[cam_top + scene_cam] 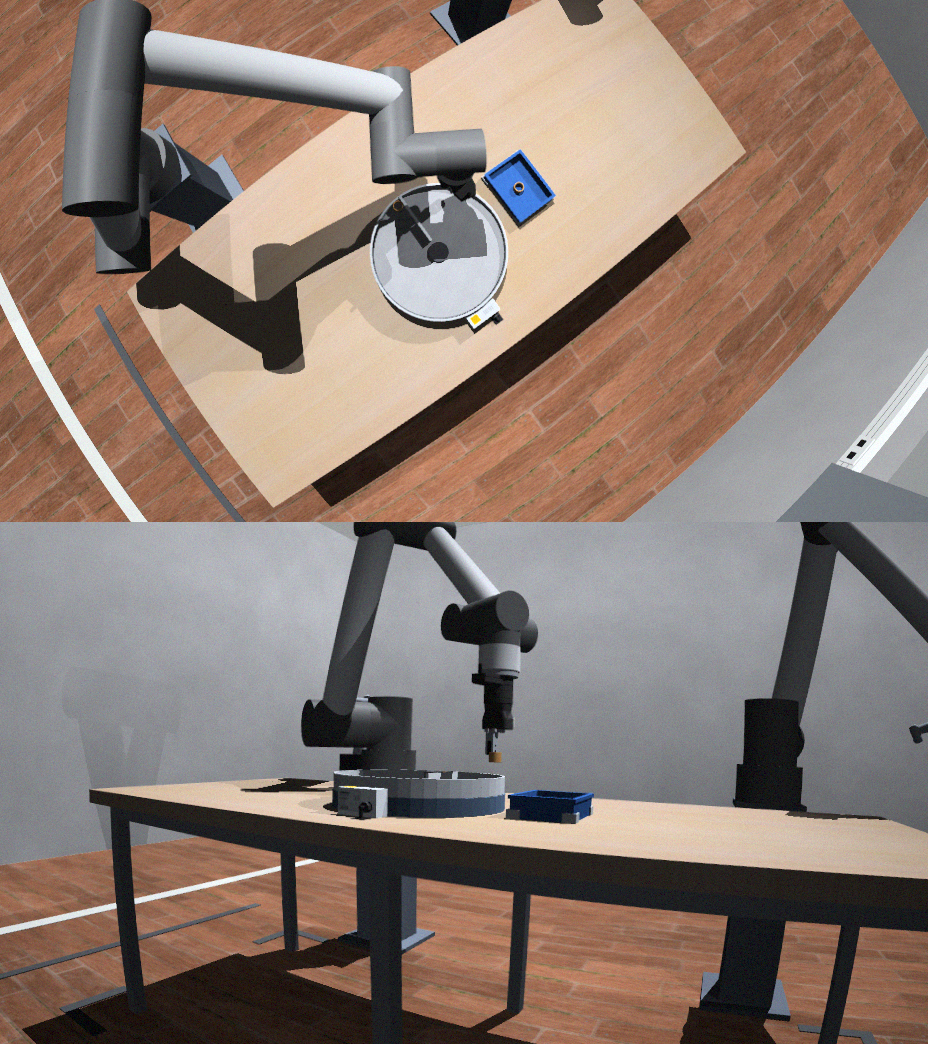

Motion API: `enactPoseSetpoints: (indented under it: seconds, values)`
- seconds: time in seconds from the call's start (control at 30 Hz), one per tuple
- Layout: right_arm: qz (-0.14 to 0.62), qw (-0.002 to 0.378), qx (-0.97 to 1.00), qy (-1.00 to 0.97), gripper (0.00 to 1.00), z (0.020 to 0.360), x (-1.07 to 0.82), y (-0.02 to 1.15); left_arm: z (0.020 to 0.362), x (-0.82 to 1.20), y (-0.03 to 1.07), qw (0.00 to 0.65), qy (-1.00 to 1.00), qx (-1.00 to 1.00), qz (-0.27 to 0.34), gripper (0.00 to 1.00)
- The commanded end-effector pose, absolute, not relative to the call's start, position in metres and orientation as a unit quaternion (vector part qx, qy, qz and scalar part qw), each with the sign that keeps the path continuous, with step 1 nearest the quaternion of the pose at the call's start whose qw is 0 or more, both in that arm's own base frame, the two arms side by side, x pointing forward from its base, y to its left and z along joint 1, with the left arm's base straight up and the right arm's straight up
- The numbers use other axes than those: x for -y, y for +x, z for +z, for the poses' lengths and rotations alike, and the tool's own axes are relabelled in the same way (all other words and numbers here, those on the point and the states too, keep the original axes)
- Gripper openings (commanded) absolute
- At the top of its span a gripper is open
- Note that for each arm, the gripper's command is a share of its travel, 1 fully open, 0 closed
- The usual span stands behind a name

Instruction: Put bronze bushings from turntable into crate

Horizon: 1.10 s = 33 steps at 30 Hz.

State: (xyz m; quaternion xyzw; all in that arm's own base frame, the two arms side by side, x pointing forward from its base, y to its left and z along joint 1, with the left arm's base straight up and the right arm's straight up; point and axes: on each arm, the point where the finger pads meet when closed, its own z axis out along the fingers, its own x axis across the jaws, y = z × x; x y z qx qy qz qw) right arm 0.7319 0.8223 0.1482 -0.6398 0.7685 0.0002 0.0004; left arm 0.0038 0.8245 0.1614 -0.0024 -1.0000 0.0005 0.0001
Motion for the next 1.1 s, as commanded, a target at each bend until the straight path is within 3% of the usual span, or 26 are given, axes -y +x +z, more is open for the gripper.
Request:
enactPoseSetpoints:
  seconds: [0.0, 1.07]
  values:
    - [0.0, 0.001, -0.769, -0.64, 0.0, 0.149, -0.881, 0.748, 0.162, -0.825, 0.004, 0.0, -0.002, 1.0, 0.0, 1.0]
    - [0.0, 0.001, -0.769, -0.64, 0.0, 0.149, -1.009, 0.779, 0.162, -0.825, 0.004, 0.0, -0.002, 1.0, 0.0, 1.0]
